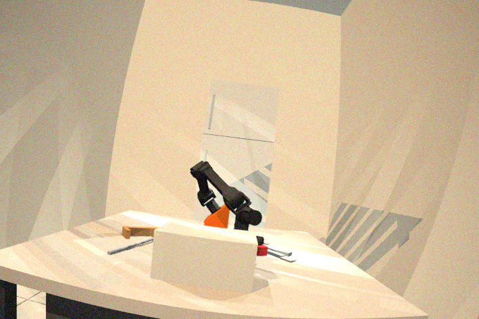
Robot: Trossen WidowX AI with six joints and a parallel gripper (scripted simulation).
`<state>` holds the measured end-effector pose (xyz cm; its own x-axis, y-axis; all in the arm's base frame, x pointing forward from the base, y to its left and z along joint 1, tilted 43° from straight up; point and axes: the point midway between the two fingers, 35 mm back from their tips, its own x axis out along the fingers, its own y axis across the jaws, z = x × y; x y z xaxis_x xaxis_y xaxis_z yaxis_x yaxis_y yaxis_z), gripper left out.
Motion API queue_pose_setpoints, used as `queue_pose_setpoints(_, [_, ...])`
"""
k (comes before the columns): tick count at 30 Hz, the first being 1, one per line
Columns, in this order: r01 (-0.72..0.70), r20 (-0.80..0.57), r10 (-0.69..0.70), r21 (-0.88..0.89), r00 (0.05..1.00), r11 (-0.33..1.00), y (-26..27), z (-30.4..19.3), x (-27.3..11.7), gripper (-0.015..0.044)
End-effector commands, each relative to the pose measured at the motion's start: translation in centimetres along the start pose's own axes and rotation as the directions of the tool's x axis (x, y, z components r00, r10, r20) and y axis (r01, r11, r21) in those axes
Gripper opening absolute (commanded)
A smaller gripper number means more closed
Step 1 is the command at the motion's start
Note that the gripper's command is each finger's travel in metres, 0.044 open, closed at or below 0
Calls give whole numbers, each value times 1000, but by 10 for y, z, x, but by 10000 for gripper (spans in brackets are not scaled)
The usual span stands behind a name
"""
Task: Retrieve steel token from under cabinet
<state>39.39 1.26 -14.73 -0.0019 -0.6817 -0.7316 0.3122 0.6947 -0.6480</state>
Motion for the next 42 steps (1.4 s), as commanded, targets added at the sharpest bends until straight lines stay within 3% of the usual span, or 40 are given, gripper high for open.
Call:
queue_pose_setpoints(1, [-1, 1, 1, 1, 1000, 1000, 0, 6, 0, 0])
queue_pose_setpoints(42, [1, 2, -1, 0, 1000, 1000, -27, 20, 1, 0])
